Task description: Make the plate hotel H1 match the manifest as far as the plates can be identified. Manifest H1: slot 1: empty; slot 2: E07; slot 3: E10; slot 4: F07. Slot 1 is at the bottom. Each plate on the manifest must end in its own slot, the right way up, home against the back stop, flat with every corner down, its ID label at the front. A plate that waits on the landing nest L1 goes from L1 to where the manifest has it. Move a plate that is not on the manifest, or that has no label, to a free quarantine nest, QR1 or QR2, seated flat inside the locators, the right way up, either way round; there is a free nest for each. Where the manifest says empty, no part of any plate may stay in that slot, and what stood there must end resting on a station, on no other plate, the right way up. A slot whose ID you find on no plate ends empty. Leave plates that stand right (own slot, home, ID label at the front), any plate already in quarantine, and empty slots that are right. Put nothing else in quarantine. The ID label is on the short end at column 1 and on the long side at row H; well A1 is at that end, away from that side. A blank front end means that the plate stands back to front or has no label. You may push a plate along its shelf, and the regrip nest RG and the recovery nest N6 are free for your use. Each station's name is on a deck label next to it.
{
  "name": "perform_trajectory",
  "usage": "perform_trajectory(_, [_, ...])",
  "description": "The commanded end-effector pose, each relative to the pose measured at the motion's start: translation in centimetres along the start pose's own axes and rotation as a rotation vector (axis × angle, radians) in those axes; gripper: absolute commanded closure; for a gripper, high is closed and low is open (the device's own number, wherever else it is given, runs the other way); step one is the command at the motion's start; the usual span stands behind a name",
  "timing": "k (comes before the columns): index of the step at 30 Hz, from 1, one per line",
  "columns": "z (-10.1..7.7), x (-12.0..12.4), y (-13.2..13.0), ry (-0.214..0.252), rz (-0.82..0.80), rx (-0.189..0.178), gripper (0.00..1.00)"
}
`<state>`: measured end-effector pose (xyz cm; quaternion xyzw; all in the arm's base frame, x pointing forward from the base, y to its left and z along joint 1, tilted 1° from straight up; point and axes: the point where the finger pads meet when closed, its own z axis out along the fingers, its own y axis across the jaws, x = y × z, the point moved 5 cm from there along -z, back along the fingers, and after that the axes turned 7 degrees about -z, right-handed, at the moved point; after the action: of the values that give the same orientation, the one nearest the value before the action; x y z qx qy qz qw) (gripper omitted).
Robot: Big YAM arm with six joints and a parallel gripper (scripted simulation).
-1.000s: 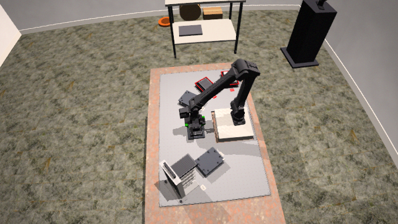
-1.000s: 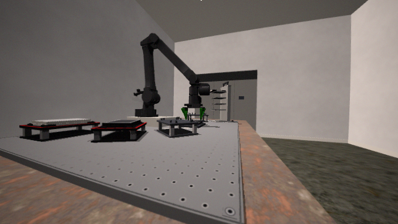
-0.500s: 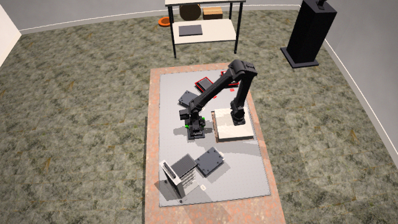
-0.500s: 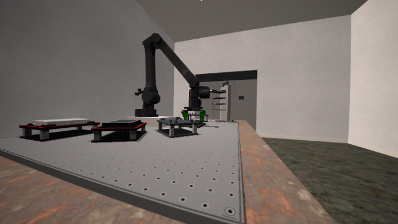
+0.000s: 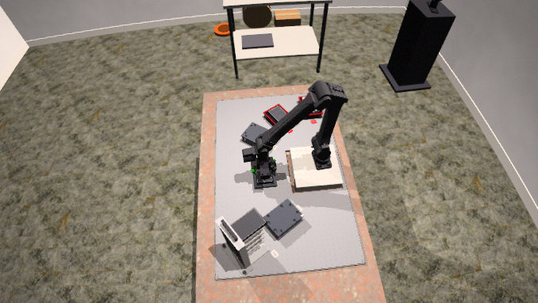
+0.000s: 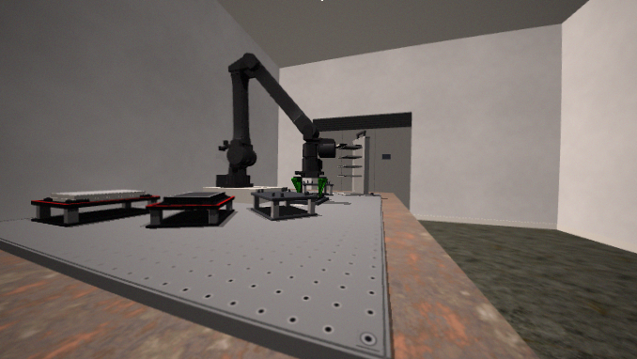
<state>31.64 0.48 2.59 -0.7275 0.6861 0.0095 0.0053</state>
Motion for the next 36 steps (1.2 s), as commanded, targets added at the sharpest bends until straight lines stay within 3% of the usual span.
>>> perform_trajectory(1, [-0.4,0.0,-1.1,-0.001,-0.002,0.028,0.14])
perform_trajectory(10, [-0.4,0.0,-1.1,-0.001,-0.002,0.028,0.14])
perform_trajectory(11, [0.5,-0.3,-0.1,-0.004,-0.008,0.002,0.14])
perform_trajectory(16, [-0.7,-0.3,-0.7,-0.003,-0.008,0.011,0.14])
perform_trajectory(20, [-2.4,-0.2,-2.1,-0.001,-0.009,0.055,0.14])
perform_trajectory(36, [-3.9,-0.1,-2.1,-0.001,-0.009,0.057,0.14])
